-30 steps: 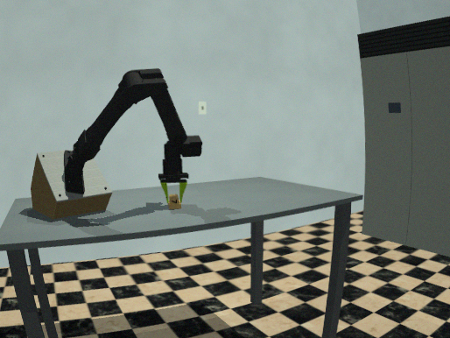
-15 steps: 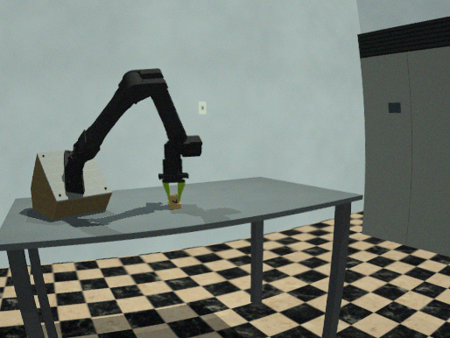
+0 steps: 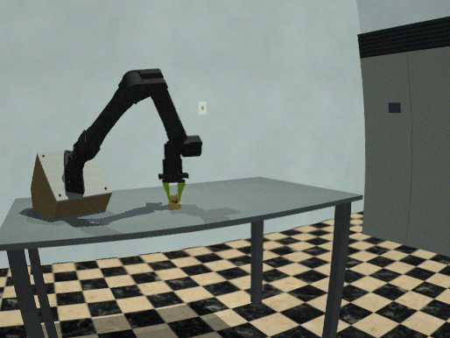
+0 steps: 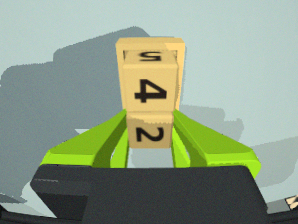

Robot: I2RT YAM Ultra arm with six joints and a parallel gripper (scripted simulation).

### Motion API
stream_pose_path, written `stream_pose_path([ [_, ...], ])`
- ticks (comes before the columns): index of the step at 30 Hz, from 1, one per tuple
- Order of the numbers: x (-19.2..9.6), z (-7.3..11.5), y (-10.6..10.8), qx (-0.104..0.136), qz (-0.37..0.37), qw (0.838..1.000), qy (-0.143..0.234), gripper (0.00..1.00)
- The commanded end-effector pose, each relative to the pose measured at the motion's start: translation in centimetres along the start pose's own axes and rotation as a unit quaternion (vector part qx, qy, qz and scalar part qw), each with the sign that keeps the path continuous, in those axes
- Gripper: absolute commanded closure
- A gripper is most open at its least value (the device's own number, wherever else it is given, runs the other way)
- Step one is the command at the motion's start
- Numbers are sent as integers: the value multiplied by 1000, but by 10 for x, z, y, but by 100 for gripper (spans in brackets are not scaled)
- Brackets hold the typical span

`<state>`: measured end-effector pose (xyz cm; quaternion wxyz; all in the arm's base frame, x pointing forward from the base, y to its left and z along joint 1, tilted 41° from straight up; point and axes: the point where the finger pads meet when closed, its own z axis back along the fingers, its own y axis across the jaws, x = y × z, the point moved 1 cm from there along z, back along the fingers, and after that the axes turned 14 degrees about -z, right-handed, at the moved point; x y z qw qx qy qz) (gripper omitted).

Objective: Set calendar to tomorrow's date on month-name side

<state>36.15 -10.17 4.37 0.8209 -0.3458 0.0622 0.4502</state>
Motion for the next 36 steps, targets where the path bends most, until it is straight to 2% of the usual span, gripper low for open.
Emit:
stream_pose_path([
  [1,7,12,-9,-17,-2,1000,-19,74],
  [16,7,12,-9,-16,-1,1000,-19,74],
  [19,6,18,-12,-15,-7,1000,-18,74],
  [22,5,30,-12,-17,-7,1000,-15,74],
  [26,3,58,-11,-17,-7,1000,-14,74],
  [28,3,58,-11,-17,-7,1000,-14,74],
  [33,3,94,-9,-16,-7,1000,-16,74],
  [36,2,109,-9,-15,-7,1000,-17,74],
])
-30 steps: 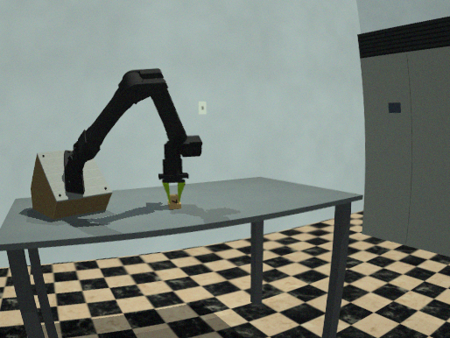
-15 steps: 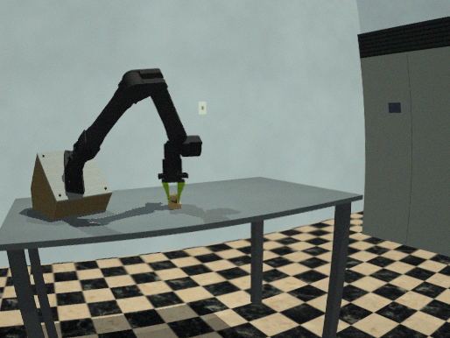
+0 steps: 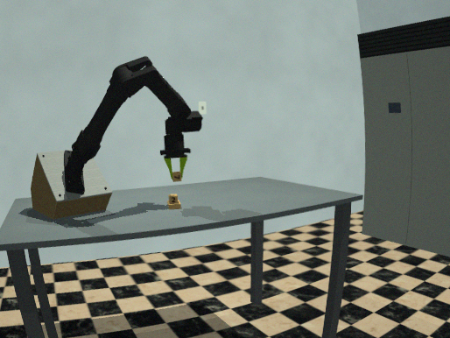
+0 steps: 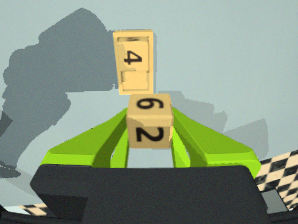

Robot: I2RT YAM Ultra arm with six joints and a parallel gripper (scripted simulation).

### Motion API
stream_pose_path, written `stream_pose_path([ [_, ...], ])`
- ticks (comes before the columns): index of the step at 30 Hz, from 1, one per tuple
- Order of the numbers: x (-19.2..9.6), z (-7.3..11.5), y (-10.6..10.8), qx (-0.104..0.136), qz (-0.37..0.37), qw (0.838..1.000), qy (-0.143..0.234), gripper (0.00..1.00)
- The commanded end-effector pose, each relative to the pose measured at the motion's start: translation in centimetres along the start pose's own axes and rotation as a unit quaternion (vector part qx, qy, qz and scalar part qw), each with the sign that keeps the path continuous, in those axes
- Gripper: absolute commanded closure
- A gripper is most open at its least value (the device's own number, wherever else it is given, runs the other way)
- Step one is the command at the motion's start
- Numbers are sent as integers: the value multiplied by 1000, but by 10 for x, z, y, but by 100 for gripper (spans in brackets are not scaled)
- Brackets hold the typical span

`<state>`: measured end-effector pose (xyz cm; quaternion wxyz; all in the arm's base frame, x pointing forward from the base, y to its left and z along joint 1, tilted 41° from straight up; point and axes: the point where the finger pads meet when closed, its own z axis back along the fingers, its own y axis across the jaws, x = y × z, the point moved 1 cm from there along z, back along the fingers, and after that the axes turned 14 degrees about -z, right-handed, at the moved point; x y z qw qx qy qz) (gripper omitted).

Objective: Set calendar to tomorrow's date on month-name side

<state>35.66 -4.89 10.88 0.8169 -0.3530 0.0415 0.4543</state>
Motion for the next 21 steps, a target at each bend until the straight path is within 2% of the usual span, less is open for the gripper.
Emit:
stream_pose_path([
  [1,-4,29,1,2,-5,1000,-2,74],
  [7,-3,28,7,9,2,1000,1,74],
  [21,-2,28,6,8,0,1000,-1,74],
])
